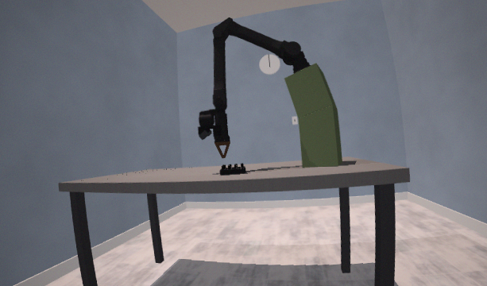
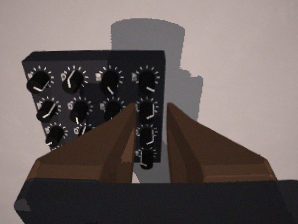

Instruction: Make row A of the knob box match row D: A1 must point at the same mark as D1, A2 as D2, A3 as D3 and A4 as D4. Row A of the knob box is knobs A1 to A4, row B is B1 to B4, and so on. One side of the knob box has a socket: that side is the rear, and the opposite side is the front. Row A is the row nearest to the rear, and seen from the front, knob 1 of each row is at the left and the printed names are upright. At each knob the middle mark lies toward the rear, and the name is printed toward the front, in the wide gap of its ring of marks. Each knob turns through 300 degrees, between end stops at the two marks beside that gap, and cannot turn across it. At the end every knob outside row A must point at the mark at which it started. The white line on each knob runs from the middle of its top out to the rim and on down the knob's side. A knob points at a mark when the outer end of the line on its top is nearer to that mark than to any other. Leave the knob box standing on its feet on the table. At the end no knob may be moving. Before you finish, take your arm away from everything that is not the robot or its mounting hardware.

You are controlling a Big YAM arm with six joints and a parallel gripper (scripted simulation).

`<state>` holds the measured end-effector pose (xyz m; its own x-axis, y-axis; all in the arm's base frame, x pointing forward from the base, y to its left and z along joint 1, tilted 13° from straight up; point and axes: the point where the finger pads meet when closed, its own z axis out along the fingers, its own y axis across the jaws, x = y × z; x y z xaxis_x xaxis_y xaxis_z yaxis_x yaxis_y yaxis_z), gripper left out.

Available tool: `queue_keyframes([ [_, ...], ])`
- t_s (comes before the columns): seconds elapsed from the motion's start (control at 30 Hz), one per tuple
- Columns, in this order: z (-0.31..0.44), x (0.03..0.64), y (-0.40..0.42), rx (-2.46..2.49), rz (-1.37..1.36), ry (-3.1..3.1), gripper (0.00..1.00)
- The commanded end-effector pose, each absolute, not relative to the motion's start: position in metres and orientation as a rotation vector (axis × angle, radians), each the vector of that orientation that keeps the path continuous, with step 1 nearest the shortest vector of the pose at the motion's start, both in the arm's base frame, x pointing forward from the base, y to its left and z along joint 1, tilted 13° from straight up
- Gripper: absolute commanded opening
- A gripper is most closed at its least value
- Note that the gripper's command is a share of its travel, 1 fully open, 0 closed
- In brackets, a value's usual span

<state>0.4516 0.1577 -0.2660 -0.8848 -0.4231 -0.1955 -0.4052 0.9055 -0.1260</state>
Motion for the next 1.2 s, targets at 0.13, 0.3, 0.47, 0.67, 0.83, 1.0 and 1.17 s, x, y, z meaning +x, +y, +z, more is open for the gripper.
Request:
queue_keyframes([
  [0.13, -0.266, 0.448, 0.161, -0.666, -0.125, 2.846, 0.19],
  [0.3, -0.252, 0.455, 0.165, -0.842, -0.137, 2.763, 0.19],
  [0.47, -0.268, 0.439, 0.156, -1.033, -0.162, 2.741, 0.19],
  [0.67, -0.253, 0.445, 0.160, -1.227, -0.185, 2.634, 0.19],
  [0.83, -0.257, 0.437, 0.158, -1.395, -0.204, 2.568, 0.19],
  [1.0, -0.253, 0.438, 0.158, -1.486, -0.217, 2.513, 0.19],
  [1.17, -0.252, 0.432, 0.157, -1.686, -0.241, 2.397, 0.19],
])
